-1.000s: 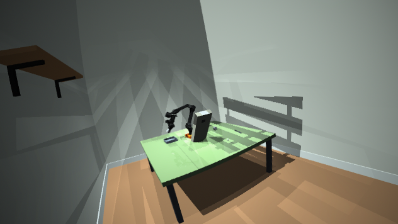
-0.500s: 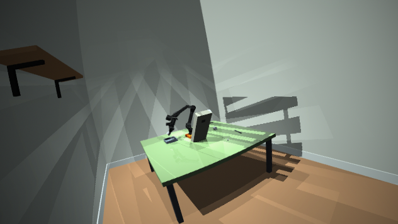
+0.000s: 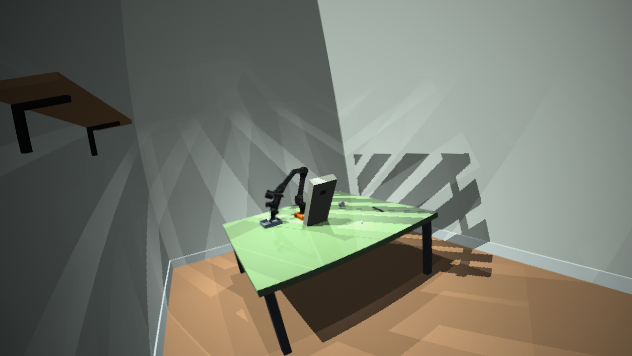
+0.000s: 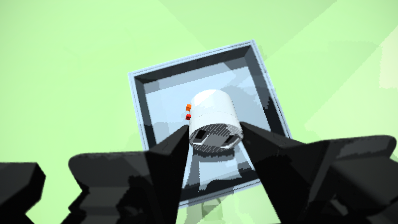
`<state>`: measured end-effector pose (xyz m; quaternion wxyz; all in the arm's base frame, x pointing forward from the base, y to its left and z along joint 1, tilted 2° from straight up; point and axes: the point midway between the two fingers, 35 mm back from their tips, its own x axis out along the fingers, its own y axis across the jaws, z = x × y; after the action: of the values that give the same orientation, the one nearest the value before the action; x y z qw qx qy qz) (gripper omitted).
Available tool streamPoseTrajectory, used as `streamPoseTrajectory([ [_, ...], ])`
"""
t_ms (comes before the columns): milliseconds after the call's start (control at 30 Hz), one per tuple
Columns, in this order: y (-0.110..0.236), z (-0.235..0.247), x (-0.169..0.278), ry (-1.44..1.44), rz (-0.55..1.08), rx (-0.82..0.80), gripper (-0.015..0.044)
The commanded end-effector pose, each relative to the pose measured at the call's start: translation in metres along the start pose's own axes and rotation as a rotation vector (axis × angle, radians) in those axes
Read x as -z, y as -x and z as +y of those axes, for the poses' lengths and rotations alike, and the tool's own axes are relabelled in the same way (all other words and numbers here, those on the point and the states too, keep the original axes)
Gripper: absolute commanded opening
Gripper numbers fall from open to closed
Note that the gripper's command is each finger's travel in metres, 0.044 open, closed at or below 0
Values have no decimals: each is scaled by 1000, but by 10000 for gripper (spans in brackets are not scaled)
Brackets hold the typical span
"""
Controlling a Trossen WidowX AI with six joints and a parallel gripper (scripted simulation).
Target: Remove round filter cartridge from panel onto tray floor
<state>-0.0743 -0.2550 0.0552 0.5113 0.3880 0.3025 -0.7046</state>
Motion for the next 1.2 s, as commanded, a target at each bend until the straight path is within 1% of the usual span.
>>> streamPoseTrajectory([
  [0,1,0,-1,0,-4,0,52],
  [500,1,0,-1,0,-4,0,440],
  [600,8,0,-7,0,-3,0,440],
  [733,53,0,-32,0,-1,0,440],
  [767,60,0,-34,0,-1,0,440],
  [833,62,0,-35,0,-1,0,440],
  [867,50,0,-32,4,-6,-4,440],
  [1167,50,0,-32,4,-6,-4,440],
])
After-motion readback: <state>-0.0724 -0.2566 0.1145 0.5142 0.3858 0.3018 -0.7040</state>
